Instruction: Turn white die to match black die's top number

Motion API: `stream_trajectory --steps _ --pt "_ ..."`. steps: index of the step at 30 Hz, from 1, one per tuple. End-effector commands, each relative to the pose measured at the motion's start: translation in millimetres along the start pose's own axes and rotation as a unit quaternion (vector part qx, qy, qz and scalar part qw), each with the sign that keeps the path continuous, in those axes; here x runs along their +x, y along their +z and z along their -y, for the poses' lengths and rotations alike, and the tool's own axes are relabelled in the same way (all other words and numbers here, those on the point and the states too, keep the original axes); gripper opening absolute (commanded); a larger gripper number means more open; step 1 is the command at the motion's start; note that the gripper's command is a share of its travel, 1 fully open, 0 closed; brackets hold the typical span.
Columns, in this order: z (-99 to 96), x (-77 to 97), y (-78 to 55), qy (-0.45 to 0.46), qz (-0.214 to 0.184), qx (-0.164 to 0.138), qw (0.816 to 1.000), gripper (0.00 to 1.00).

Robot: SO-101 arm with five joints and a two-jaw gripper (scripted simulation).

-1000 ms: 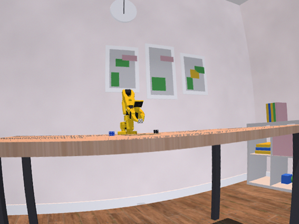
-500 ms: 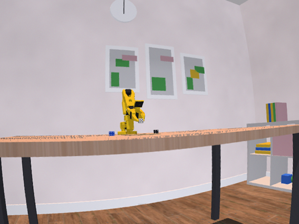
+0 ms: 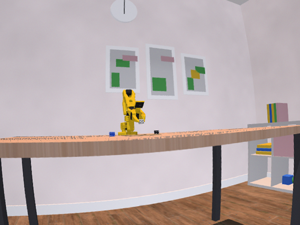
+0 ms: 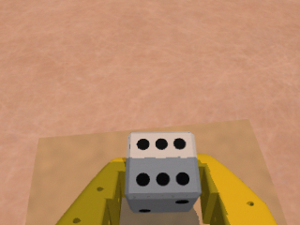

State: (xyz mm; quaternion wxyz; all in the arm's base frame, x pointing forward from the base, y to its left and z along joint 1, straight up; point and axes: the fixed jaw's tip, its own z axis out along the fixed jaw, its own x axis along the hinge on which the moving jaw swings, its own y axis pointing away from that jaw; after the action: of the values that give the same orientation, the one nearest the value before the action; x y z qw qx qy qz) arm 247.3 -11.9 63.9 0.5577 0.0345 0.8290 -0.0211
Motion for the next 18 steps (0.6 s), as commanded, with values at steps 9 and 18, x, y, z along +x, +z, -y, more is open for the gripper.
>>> stream_trajectory --steps 9,18 --pt "-1.1 -11.5 1.0 -0.003 0.026 -0.002 1.0 0.0" --pt "-1.1 -9.7 1.8 -0.003 0.026 -0.002 1.0 0.0"
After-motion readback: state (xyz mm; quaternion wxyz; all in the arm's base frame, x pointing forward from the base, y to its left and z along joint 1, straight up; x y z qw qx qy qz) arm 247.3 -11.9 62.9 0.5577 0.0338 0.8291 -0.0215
